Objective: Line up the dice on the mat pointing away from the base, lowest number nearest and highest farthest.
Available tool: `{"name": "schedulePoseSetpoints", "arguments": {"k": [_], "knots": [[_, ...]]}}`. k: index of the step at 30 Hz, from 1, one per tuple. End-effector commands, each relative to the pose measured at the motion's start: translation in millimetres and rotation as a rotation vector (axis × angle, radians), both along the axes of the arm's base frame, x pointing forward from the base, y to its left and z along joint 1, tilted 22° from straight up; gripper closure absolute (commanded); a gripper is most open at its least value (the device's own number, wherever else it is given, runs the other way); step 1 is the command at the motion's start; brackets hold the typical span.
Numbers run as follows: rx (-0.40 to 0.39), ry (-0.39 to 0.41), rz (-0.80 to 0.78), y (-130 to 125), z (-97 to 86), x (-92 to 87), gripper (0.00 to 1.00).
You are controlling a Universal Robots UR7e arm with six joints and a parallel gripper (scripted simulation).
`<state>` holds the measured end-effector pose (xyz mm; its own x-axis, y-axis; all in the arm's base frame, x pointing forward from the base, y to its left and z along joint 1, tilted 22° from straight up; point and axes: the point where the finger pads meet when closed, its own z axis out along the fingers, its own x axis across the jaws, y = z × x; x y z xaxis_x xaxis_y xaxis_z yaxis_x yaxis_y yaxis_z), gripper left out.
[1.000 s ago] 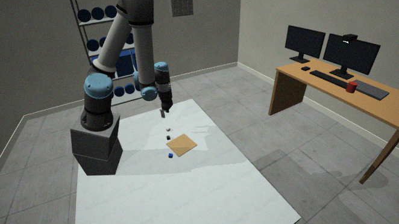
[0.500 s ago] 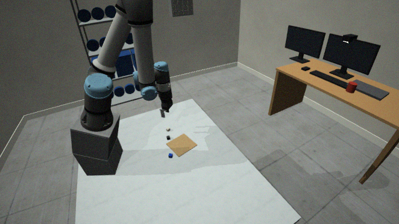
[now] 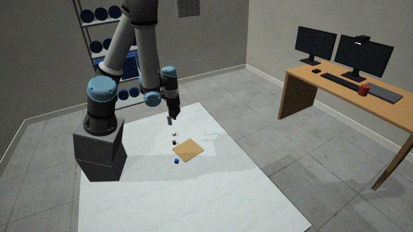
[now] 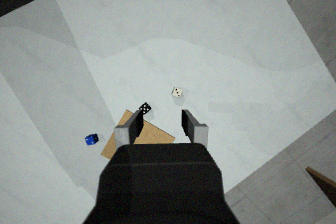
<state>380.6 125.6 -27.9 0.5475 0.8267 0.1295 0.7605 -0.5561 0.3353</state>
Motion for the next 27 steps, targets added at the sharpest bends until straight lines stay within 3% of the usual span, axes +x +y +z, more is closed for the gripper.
{"name": "schedulePoseSetpoints", "arguments": {"k": [1, 11, 13, 20, 27], "knots": [[-0.008, 0.009, 0.024, -30, -0.4, 1.3, 0.0], [-0.029, 0.019, 0.096, -112, -0.9, -5.7, 0.0], [-0.029, 0.019, 0.096, -112, -0.9, -5.7, 0.0], [-0.048, 0.011, 0.14, -160, -0.3, -16.8, 0.0], [-0.063, 0.003, 0.165, -186, 0.3, -25.1, 0.0]]}}
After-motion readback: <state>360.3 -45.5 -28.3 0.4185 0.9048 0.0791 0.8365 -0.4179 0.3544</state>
